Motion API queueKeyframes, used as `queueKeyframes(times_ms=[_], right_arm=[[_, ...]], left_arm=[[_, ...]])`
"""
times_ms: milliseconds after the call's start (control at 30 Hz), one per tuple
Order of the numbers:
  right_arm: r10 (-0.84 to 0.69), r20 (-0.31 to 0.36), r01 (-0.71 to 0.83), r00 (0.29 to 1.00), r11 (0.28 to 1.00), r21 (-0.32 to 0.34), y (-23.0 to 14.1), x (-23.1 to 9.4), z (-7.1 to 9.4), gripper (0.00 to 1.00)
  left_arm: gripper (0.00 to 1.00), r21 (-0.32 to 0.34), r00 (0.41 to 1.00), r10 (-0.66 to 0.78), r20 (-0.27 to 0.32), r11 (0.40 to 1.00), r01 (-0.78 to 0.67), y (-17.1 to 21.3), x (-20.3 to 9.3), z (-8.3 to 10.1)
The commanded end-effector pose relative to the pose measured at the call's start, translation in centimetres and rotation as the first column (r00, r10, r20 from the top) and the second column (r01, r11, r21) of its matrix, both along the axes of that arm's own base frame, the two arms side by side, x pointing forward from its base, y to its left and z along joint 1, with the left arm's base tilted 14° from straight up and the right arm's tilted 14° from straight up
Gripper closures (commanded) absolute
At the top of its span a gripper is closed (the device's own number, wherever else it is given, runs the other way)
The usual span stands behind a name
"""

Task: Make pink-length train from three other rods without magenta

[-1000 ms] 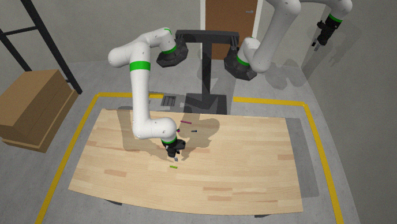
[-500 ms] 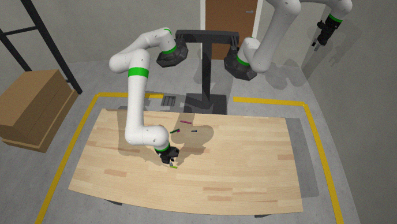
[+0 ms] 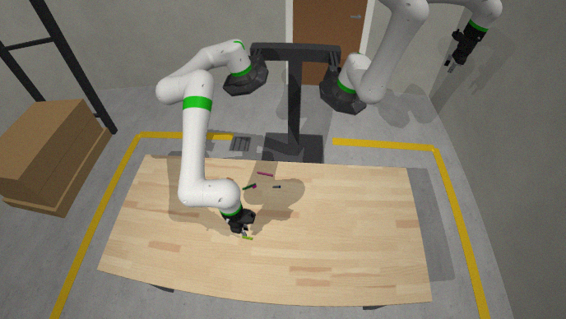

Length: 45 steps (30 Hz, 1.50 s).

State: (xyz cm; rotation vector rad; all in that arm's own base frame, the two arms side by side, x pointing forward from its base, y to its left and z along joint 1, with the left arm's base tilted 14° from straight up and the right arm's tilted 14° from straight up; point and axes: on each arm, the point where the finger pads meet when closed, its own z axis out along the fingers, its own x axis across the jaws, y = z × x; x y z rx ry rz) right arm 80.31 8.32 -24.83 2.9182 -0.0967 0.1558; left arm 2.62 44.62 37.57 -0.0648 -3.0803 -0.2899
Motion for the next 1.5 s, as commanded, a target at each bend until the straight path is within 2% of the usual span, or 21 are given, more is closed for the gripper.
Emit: queueKeyframes(times_ms=[0, 700, 1467], right_arm=[[0.0, 0.002, 0.0, 1.0, 1.0, 0.001, 0.0, 0.1, 0.1, 0.46], [0.0, 0.002, 0.0, 1.0, 1.0, 0.0, -0.1, 0.2, -0.7, 0.46], [0.0, 0.002, 0.0, 1.0, 1.0, 0.0, -0.8, 0.6, -3.8, 0.46]], left_arm=[[0.0, 0.002, 1.0, 0.0, 0.0, 1.0, 0.0, 0.0, 0.0, 0.1], [0.0, 0.002, 1.0, 0.0, 0.0, 1.0, 0.0, 0.0, 0.0, 0.1], [0.0, 0.002, 1.0, 0.0, 0.0, 1.0, 0.0, 0.0, 0.0, 0.1]])
